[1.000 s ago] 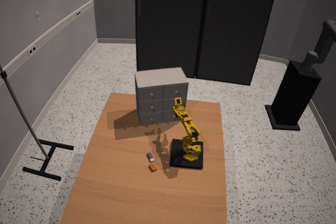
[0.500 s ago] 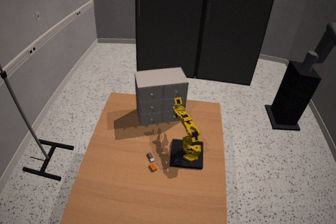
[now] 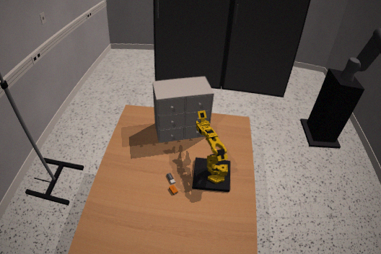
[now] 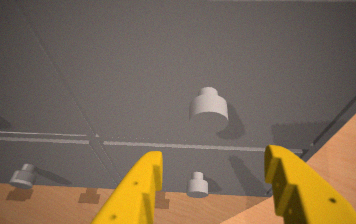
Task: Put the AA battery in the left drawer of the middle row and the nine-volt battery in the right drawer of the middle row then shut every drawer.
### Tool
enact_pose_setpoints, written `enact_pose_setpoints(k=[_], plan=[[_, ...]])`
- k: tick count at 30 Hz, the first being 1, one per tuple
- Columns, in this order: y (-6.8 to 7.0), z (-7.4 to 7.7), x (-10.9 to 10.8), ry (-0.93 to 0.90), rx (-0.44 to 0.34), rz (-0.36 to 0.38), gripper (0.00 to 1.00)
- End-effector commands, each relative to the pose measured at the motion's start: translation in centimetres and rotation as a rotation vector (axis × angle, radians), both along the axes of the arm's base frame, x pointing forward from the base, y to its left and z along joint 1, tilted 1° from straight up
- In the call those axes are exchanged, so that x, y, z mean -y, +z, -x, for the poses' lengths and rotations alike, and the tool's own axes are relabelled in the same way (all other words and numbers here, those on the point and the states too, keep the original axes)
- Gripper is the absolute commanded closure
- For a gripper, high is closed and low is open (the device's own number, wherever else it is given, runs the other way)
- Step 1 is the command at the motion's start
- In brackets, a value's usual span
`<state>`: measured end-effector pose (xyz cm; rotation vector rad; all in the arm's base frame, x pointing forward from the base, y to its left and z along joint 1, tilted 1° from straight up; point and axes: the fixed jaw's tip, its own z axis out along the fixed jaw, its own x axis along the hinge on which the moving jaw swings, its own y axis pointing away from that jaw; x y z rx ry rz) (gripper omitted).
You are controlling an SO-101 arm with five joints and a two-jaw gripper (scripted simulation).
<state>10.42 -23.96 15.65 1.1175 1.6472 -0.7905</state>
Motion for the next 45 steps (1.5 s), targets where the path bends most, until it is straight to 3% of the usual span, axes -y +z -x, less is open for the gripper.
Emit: enact_pose_setpoints(k=[1, 17, 22, 34, 39, 45], plan=[[-0.7, 0.2, 0.0, -0.009, -0.003, -0.023, 0.79], [-0.7, 0.2, 0.0, -0.009, -0.003, -0.023, 0.79], [-1.1, -0.3, 1.4, -0.01, -0.003, -0.023, 0.79], [-1.1, -0.3, 1.4, -0.01, -0.003, -0.023, 0.79], [-1.8, -0.8, 2.8, -0.011, -0.004, -0.022, 0.79], [-1.8, -0.8, 2.8, -0.011, -0.004, -0.022, 0.79]])
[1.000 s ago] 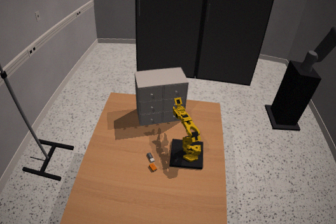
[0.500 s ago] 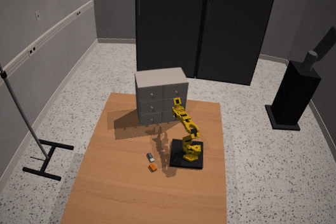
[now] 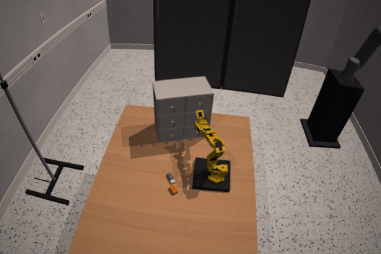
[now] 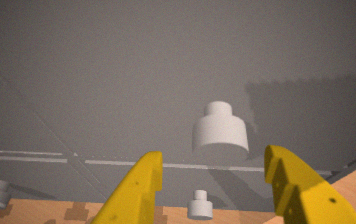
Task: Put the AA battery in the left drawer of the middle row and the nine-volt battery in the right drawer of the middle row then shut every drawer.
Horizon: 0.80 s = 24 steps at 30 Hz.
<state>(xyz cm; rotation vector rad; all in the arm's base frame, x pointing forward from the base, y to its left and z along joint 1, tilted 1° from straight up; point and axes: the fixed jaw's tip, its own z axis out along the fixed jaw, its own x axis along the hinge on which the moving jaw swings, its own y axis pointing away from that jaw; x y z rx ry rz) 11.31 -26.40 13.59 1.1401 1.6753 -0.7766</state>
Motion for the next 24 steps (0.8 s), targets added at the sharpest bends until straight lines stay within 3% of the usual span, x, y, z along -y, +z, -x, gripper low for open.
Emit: enact_pose_setpoints(k=[1, 24], plan=[[0.27, 0.08, 0.31, -0.008, 0.009, 0.011, 0.79], [-0.06, -0.11, 0.86, -0.009, 0.009, 0.011, 0.79]])
